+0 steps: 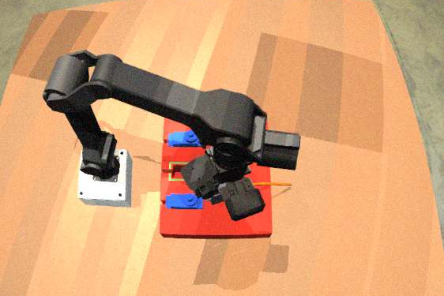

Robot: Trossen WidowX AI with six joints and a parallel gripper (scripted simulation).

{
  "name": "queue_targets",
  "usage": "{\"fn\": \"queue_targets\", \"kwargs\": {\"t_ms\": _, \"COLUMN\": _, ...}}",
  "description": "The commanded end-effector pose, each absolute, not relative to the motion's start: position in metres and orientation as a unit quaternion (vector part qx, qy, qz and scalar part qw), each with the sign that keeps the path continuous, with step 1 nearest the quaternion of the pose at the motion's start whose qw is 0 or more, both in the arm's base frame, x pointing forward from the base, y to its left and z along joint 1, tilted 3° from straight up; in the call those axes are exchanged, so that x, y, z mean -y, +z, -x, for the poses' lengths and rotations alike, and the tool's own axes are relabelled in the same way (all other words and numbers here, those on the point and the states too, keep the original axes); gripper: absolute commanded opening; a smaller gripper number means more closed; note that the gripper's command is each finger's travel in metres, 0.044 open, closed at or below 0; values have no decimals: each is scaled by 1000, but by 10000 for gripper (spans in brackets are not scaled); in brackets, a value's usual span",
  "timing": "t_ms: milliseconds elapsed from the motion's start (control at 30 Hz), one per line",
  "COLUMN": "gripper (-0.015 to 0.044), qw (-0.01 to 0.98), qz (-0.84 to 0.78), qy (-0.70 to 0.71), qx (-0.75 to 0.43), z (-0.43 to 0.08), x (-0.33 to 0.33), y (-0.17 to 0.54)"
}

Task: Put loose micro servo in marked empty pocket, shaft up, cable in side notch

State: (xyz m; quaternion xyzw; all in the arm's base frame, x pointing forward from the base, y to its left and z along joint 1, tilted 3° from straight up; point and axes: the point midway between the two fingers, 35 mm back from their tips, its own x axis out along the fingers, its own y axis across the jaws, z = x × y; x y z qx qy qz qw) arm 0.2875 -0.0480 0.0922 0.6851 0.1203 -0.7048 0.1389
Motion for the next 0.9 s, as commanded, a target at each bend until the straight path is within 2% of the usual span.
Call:
{"fn": "queue_targets", "kwargs": {"t_ms": 0, "gripper": 0, "qw": 139, "qz": -688, "qy": -701, "qx": -121, "z": -286, "x": 32, "y": 94}}
{"fn": "queue_targets", "kwargs": {"t_ms": 300, "gripper": 0, "qw": 138, "qz": -689, "qy": -701, "qx": -123, "z": -286, "x": -10, "y": 93}}
{"fn": "queue_targets", "kwargs": {"t_ms": 500, "gripper": 0, "qw": 144, "qz": -687, "qy": -700, "qx": -129, "z": -286, "x": -13, "y": 92}}
{"fn": "queue_targets", "kwargs": {"t_ms": 867, "gripper": 0, "qw": 260, "qz": -652, "qy": -667, "qx": -247, "z": -286, "x": -13, "y": 92}}
